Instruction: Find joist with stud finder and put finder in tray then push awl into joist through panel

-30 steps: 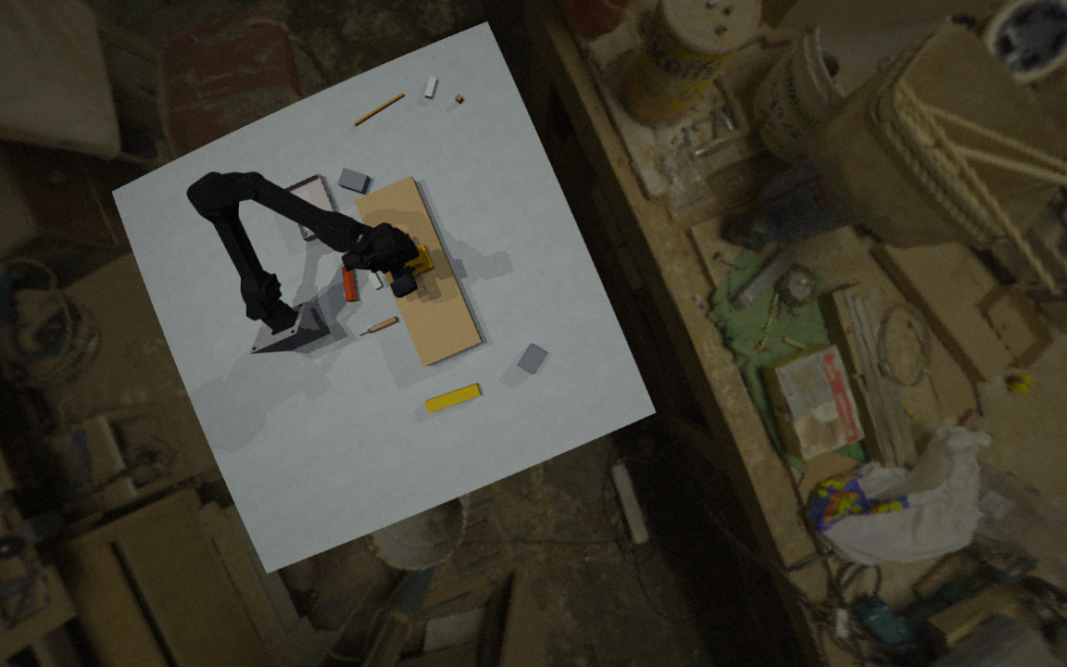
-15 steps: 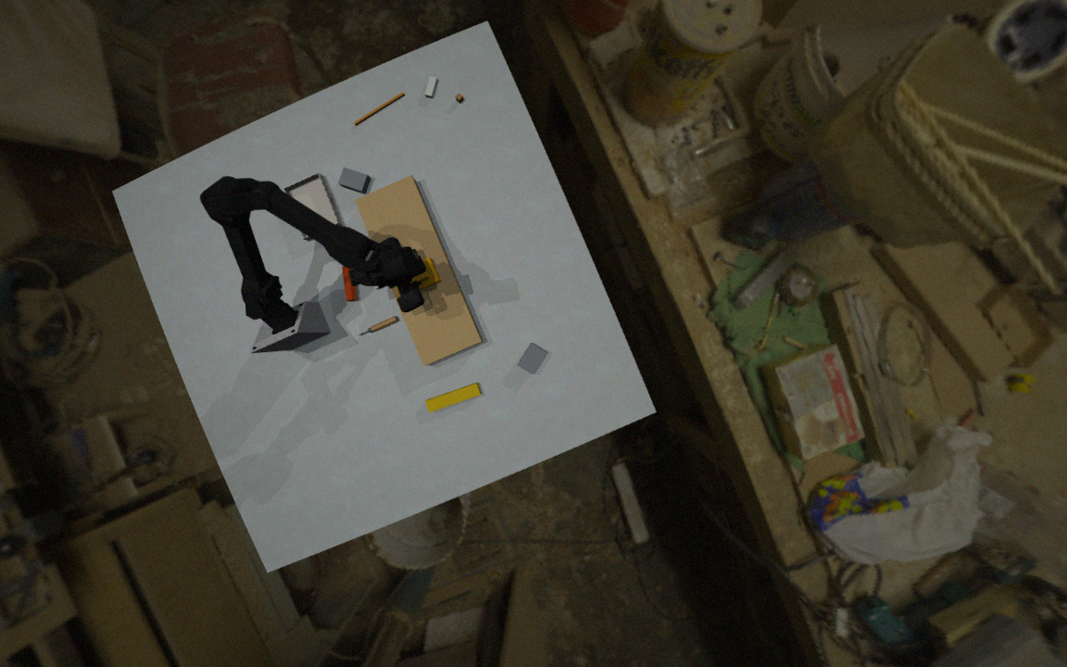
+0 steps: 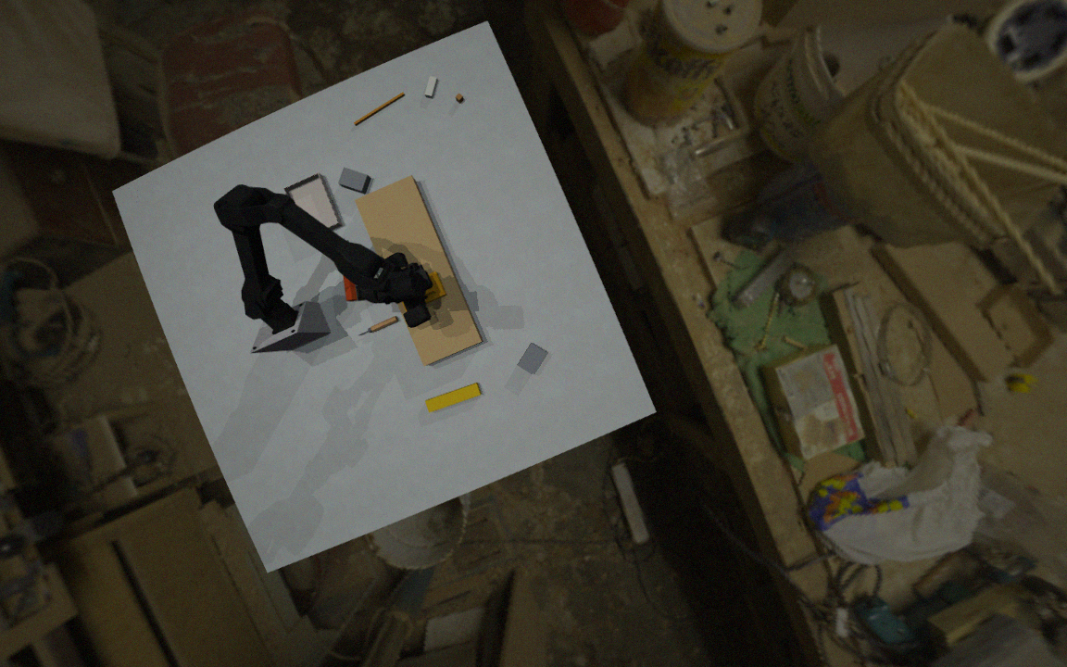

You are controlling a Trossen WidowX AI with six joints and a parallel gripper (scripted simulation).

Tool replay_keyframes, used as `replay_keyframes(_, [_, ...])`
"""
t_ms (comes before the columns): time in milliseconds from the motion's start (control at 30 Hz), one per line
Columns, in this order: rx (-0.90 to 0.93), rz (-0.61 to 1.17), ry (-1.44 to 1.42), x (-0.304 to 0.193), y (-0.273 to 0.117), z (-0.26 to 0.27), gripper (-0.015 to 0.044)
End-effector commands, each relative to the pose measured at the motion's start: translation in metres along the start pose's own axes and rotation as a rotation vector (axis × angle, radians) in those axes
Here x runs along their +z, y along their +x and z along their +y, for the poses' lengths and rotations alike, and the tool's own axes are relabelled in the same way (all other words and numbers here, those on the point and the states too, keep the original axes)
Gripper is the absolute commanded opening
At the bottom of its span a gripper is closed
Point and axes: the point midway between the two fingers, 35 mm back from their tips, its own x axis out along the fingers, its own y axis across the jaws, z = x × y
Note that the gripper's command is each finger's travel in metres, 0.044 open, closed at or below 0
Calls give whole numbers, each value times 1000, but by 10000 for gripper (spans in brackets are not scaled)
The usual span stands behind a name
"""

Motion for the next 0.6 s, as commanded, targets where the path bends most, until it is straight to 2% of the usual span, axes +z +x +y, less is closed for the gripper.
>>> replay_keyframes(0, [-10,1,0,0,-1,-13,0])
replay_keyframes(567, [-13,0,-1,0,-2,-62,0])
